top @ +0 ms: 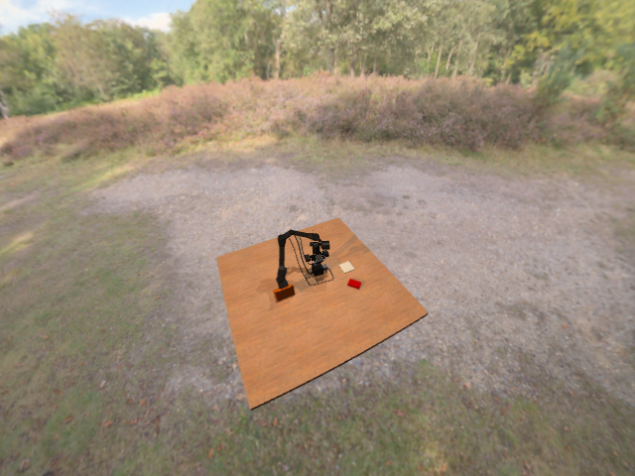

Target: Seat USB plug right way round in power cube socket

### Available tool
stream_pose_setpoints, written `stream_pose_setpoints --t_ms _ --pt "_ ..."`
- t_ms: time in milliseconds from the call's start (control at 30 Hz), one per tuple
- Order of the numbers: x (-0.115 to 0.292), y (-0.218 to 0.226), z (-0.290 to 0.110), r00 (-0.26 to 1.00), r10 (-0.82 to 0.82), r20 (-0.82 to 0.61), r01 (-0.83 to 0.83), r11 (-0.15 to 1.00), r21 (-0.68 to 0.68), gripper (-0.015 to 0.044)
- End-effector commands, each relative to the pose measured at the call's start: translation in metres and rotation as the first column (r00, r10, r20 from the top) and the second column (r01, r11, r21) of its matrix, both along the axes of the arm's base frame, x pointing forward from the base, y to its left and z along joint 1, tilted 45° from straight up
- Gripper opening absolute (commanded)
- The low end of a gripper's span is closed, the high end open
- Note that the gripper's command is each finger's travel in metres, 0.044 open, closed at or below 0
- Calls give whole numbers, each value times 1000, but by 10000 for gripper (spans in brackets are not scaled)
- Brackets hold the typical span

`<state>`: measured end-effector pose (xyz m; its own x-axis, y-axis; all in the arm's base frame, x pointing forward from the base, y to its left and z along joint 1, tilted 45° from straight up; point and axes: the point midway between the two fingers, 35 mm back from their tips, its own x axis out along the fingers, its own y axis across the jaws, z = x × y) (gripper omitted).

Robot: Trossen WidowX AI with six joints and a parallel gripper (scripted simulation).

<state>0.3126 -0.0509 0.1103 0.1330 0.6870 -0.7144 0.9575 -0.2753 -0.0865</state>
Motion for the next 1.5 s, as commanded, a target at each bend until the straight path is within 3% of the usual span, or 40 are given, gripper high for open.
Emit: stream_pose_setpoints --t_ms 0,1467 --pt "0 -2 2 1000 2 3 -2 1000 -2 95" --pt "-4 -18 20 1000 -1 1 1 1000 2 95"
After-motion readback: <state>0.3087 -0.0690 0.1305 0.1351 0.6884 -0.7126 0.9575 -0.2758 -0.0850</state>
